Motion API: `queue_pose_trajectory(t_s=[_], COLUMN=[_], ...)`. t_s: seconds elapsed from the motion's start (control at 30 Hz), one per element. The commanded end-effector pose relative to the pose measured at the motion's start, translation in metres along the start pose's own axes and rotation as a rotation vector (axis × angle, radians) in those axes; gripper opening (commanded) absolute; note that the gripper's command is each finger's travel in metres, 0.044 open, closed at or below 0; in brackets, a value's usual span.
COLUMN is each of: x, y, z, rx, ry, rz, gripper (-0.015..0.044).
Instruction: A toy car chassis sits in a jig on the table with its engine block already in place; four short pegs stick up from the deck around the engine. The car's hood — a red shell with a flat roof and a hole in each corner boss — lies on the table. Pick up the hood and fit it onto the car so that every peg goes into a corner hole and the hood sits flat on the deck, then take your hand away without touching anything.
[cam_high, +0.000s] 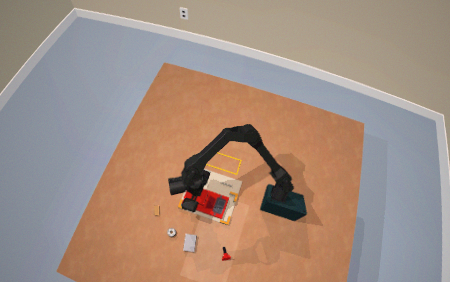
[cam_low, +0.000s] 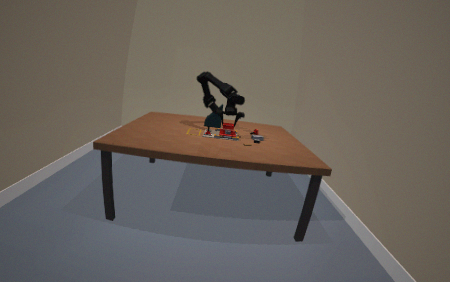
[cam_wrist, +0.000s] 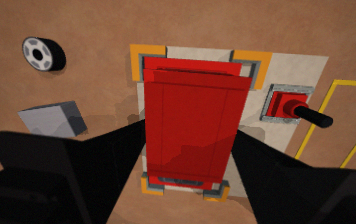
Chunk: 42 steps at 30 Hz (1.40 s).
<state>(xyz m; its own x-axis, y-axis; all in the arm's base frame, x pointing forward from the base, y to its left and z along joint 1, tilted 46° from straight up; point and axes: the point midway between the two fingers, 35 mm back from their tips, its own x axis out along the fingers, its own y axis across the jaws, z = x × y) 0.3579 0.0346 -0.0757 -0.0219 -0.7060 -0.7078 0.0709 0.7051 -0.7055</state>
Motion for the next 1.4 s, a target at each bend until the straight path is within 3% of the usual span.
queue_pose_trajectory(t_s=[0.0, 1.37], x=[0.0147, 0.0187], y=[0.0001, 0.0011], z=[-0.0018, -0.0032], rx=[-0.011, -0.011], ry=[-0.001, -0.001], rz=[-0.007, -0.007], gripper=[0.0000, 0.0000])
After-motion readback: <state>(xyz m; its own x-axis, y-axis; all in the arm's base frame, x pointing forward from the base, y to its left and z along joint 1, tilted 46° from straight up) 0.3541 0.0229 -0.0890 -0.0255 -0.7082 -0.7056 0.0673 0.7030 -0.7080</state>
